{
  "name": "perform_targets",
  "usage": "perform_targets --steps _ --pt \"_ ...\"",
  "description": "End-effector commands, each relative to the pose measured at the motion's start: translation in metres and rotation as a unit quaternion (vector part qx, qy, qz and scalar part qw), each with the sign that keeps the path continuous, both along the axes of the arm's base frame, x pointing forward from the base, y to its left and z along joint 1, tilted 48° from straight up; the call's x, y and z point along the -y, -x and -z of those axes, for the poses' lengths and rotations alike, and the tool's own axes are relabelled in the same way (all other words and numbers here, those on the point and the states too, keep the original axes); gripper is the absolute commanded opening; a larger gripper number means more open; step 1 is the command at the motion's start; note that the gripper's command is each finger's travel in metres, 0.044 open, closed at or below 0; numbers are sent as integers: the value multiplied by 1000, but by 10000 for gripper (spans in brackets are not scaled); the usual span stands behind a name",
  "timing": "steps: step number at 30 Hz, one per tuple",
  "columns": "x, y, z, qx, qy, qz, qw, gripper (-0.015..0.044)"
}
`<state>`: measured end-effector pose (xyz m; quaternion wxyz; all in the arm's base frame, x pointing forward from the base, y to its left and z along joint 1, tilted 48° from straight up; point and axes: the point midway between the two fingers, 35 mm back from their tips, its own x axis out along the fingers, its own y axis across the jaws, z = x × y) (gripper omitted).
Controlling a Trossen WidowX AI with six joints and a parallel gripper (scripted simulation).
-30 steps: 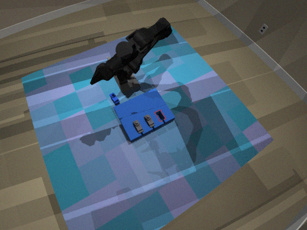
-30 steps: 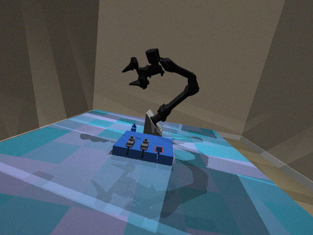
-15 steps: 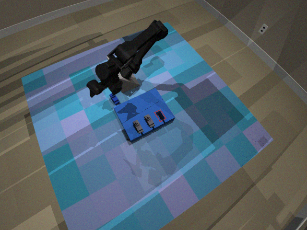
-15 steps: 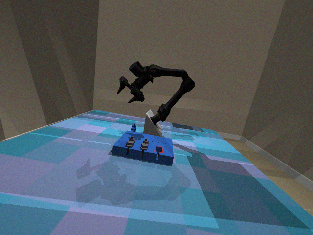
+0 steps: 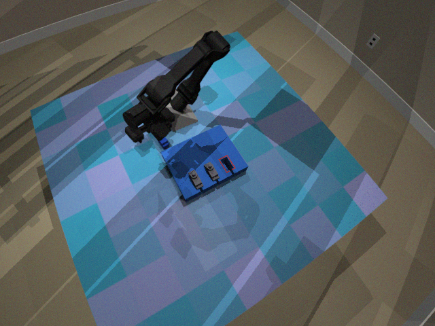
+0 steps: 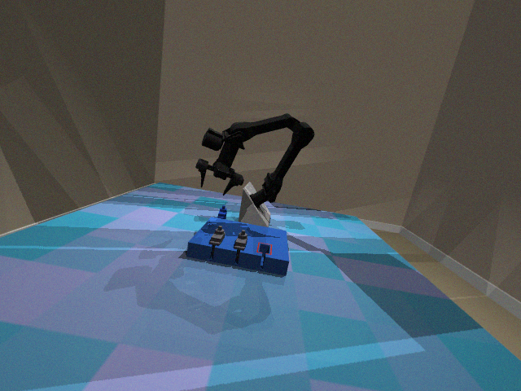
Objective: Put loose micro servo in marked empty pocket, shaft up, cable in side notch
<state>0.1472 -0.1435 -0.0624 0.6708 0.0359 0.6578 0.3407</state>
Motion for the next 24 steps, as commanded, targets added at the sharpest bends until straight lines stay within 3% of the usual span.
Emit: perform_targets --steps 1,7,24 --pt "-27 12 6 -27 -60 40 997 440" --pt "-59 25 8 -61 -129 86 986 440" --pt "-81 27 25 -62 -131 87 986 440"
